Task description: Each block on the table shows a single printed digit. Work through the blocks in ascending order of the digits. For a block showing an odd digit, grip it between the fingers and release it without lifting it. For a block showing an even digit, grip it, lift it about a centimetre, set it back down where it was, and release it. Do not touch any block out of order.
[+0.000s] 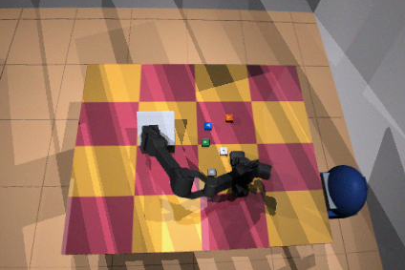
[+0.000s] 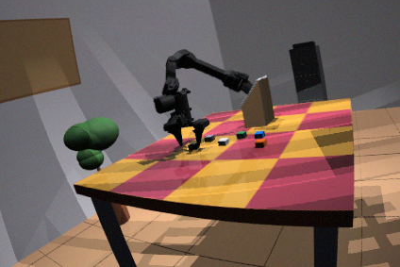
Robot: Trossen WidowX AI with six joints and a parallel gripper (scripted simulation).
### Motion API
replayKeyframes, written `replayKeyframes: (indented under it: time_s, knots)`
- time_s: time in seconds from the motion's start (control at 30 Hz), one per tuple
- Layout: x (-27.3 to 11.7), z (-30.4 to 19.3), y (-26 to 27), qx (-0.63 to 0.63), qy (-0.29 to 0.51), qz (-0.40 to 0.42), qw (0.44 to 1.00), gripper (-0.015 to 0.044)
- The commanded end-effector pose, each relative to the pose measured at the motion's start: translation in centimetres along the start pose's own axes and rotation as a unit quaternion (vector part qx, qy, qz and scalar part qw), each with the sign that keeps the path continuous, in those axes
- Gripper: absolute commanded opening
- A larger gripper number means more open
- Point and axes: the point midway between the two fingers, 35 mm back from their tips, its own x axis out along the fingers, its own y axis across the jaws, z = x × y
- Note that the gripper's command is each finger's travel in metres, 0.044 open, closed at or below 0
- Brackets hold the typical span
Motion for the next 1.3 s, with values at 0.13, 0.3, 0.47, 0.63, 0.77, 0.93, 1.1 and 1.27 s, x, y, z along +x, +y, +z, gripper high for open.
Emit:
replayKeyframes:
  time_s: [0.13, 0.3, 0.47, 0.63, 0.77, 0.93, 1.1, 1.27]
  knots:
    - [0.5, -0.2, 0.5, -0.006, 0.003, 0.004, 1.0, 0.0269]
    - [0.5, -0.2, 0.5, -0.006, 0.003, 0.004, 1.0, 0.0138]
    - [0.5, -0.2, 0.5, -0.006, 0.003, 0.004, 1.0, 0.012]
    - [0.5, -0.2, 0.5, -0.006, 0.003, 0.004, 1.0, 0.012]
    - [0.5, -0.2, 0.5, -0.006, 0.003, 0.004, 1.0, 0.012]
    - [0.3, -0.1, 0.5, -0.01, 0.001, 0.002, 1.0, 0.012]
    - [-0.1, -0.1, 0.5, -0.009, 0.002, 0.003, 1.0, 0.012]
    - [-0.6, -0.1, 0.5, -0.008, 0.003, 0.004, 1.0, 0.012]
